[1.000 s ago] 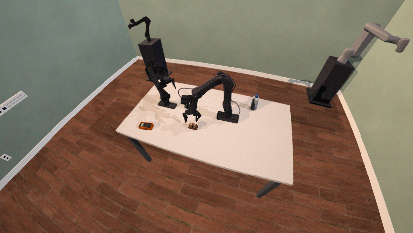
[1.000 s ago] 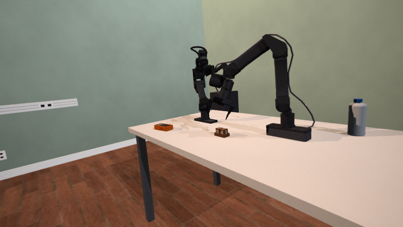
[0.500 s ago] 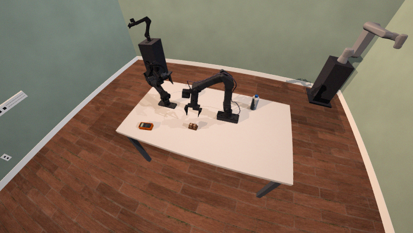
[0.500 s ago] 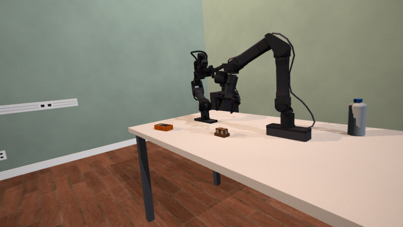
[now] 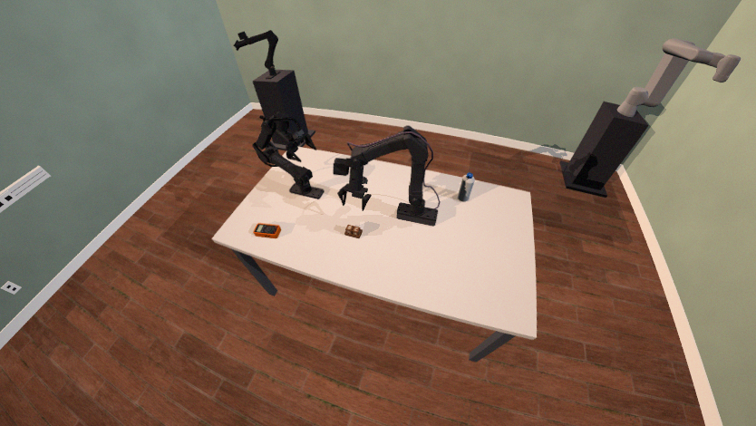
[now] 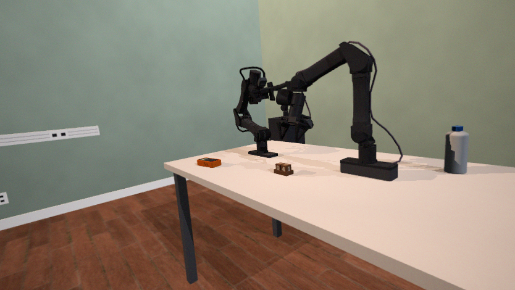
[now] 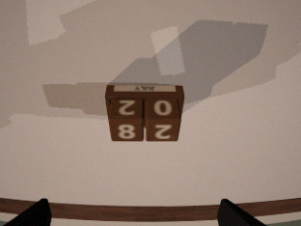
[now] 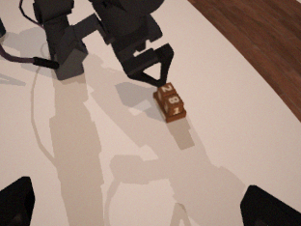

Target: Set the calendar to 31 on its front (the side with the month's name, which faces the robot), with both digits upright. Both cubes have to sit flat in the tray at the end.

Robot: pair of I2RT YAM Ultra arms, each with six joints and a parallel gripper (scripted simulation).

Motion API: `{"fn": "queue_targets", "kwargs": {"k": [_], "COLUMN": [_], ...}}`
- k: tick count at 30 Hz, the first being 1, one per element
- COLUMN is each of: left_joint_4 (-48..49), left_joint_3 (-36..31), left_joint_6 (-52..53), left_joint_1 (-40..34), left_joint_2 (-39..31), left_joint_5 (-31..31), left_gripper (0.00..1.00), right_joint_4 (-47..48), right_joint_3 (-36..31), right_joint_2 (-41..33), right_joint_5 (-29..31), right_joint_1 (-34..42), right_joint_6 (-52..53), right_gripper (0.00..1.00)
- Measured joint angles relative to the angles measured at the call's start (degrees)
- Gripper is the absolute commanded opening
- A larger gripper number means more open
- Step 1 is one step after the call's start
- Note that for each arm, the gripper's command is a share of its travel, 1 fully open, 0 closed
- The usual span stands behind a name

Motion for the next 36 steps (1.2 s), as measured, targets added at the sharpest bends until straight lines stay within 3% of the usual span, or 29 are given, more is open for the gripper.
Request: {"fn": "queue_targets", "kwargs": {"k": [7,11,36], "left_joint_4": [-0.2,-0.2,3.0], "left_joint_3": [0.0,0.0,0.0], "left_joint_6": [0.2,-0.2,-41.6], "left_joint_1": [0.0,0.0,12.4], "left_joint_2": [0.0,0.0,7.8], "left_joint_5": [0.0,0.2,11.9], "left_gripper": [1.00,0.55,0.55], "right_joint_4": [-0.1,-0.1,-0.1], "right_joint_3": [0.0,0.0,0.0], "right_joint_2": [0.0,0.0,0.0], "right_joint_5": [0.1,0.2,0.2], "right_joint_1": [0.0,0.0,0.0], "right_joint_6": [0.2,0.2,0.2], "right_gripper": [1.00,1.00,1.00]}}
